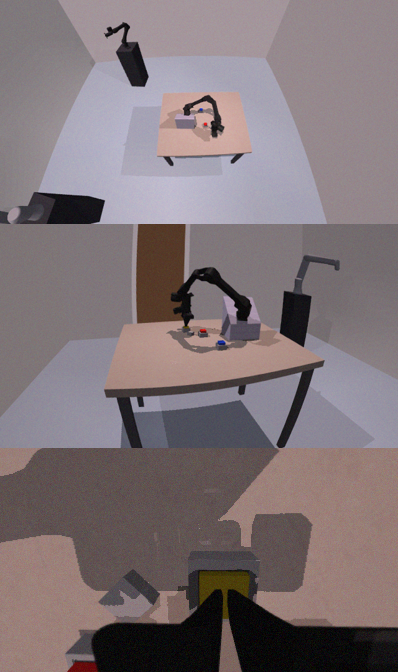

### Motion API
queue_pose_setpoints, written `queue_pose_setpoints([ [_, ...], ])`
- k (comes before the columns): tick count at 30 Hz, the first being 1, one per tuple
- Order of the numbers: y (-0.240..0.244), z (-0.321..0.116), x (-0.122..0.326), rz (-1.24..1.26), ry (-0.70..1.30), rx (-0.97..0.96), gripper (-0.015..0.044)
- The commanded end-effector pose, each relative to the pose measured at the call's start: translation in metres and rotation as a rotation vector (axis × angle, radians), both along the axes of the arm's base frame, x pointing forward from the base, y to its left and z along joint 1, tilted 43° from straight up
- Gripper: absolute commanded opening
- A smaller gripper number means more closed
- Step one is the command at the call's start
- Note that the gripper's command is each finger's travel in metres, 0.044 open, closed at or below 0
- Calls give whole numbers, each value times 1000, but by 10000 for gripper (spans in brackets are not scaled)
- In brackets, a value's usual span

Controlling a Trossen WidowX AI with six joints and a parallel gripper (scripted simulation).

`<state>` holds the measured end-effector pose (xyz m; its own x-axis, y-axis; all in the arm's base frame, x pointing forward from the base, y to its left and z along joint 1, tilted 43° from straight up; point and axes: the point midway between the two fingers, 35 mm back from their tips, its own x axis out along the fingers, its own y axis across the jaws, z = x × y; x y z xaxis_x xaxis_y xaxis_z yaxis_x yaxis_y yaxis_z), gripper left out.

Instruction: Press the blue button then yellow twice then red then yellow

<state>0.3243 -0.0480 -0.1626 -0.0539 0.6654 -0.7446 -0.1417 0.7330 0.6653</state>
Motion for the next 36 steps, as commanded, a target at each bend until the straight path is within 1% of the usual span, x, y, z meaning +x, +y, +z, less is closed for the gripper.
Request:
queue_pose_setpoints([
  [1, 1, -1, -2, -5, 9, 5, 20],
  [6, 1, -1, -2, -5, 9, 5, 20],
  [10, -21, 23, 0, -5, 9, 4, 20],
  [21, -20, 22, 0, -5, 9, 4, 20],
  [36, -4, 4, -1, -6, 9, 4, 20],
])
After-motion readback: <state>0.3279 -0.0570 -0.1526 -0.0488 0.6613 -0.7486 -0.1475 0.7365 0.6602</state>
